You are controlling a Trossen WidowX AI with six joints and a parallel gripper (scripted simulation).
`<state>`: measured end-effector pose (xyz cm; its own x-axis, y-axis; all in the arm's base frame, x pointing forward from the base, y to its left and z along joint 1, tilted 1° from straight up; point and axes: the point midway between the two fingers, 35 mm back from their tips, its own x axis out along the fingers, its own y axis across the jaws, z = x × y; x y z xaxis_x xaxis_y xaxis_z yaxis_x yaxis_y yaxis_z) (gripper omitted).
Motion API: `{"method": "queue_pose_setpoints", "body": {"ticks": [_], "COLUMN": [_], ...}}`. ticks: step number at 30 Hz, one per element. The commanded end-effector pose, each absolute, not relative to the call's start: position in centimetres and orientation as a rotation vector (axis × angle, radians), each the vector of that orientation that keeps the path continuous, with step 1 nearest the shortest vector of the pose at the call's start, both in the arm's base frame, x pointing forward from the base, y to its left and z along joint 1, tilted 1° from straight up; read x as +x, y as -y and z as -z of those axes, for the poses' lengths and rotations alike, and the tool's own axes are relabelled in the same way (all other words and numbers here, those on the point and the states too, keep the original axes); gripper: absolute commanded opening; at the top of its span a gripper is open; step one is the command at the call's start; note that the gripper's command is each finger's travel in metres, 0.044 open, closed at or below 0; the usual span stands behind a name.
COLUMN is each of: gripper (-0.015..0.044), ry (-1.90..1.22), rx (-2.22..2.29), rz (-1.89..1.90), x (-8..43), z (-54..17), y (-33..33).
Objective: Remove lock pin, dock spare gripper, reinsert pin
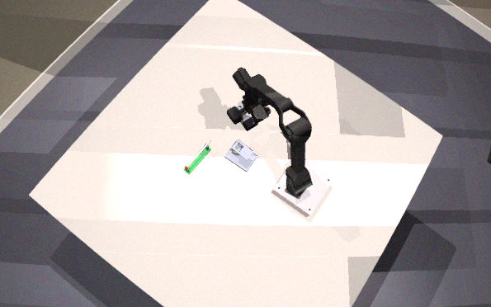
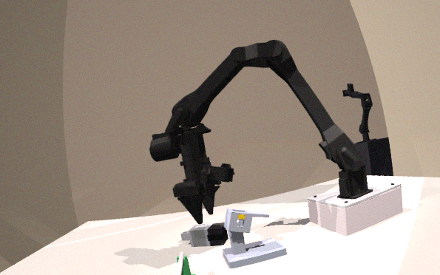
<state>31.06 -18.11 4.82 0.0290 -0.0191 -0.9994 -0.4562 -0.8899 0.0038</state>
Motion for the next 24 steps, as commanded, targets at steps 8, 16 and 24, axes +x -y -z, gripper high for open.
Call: {"method": "queue_pose_setpoints", "body": {"ticks": [8, 16, 24], "gripper": [0.044, 0.044, 0.044], "ry": [-0.479, 0.189, 1.164], "rx": [-2.03, -2.564, -2.993], "rz": [-1.918, -2.216, -2.462], "x": [31.2, 31.3, 31.2], "z": [-9.6, -9.9, -10.3], "y": [18.2, 18.3, 18.3]}}
